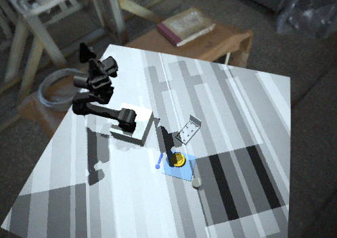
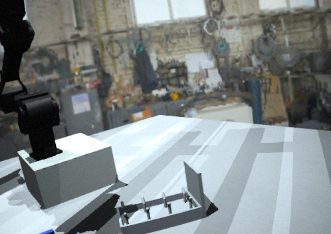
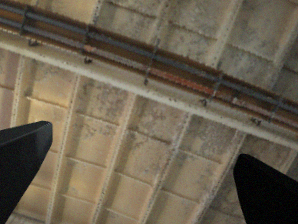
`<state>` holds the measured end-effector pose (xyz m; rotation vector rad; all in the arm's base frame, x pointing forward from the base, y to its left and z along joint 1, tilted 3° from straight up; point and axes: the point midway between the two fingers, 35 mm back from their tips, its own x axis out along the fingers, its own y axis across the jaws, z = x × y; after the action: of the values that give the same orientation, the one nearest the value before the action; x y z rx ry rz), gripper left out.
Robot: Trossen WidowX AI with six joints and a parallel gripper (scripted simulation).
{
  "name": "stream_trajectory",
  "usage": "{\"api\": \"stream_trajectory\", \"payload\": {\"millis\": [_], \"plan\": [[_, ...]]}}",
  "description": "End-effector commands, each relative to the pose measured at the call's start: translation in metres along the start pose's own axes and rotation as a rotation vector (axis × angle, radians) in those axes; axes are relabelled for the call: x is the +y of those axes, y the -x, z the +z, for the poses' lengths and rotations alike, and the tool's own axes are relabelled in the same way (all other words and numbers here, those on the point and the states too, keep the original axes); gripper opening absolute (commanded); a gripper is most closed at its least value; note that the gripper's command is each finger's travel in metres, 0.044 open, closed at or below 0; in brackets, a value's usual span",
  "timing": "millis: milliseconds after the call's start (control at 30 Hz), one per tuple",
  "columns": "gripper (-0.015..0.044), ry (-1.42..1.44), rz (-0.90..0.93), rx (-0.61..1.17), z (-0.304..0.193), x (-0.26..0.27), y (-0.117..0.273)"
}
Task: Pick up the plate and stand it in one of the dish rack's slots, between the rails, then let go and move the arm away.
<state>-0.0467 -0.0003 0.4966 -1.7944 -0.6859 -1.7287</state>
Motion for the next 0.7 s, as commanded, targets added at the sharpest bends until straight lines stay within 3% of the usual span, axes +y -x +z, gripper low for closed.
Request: {"api": "stream_trajectory", "payload": {"millis": [0,667], "plan": [[0.04,-0.002,0.003,-0.003,0.001,0.001,0.0],[0.04,-0.283,0.449,-0.287,0.103,0.114,-0.007]]}}
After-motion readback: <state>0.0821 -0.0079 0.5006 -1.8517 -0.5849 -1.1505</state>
